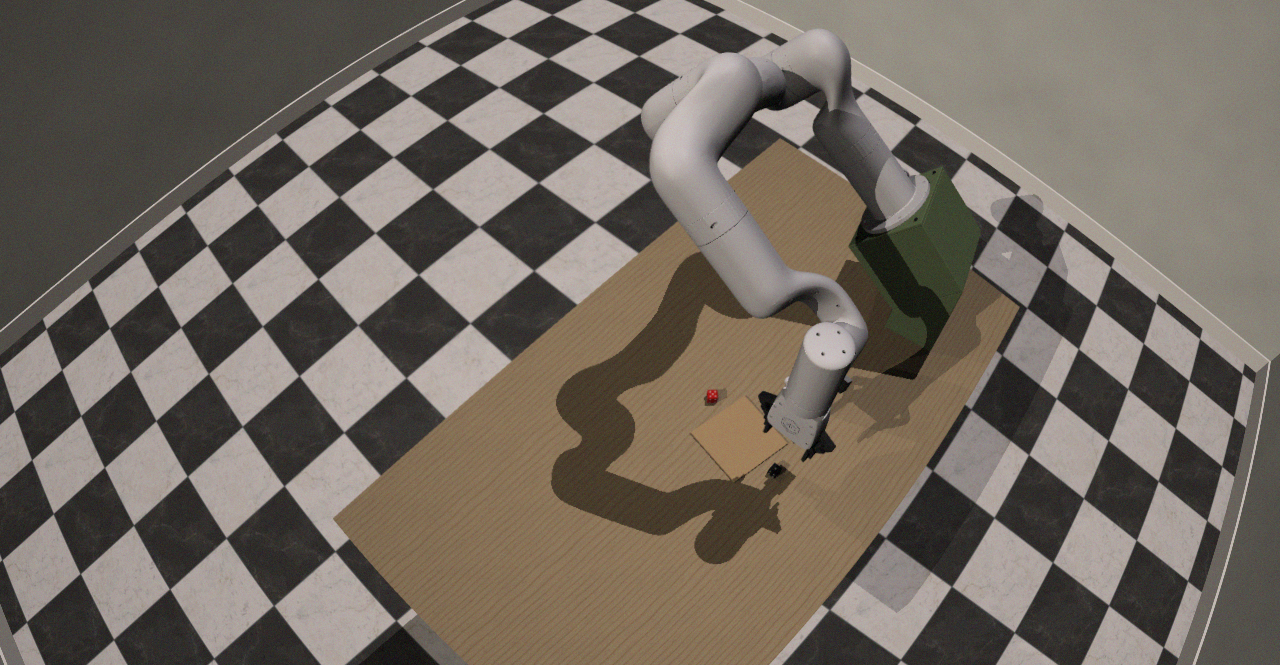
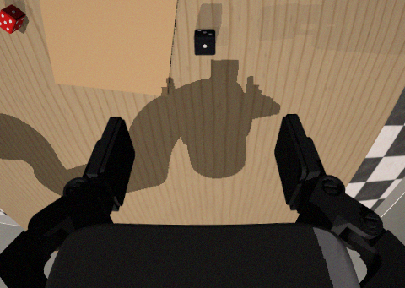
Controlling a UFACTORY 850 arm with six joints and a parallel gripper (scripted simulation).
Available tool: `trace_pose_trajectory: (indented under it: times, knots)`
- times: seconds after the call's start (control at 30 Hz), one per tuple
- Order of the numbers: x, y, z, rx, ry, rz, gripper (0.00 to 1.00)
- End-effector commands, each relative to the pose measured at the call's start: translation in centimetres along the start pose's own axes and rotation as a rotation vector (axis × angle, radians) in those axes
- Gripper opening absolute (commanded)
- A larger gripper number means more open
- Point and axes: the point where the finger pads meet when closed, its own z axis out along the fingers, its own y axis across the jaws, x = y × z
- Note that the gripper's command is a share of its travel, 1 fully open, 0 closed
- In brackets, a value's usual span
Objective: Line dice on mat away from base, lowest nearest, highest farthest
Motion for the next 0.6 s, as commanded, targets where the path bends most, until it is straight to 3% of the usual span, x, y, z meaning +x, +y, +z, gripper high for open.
trace_pose_trajectory:
  times: [0.0, 0.4, 0.57]
  knots:
    - [-0.09, 0.03, -0.07, 0.0, -0.004, 0.01, 1.0]
    - [-0.09, 0.03, -0.06, 0.0, -0.004, 0.012, 1.0]
    - [-0.1, 0.03, 0.21, 0.0, -0.004, 0.094, 1.0]
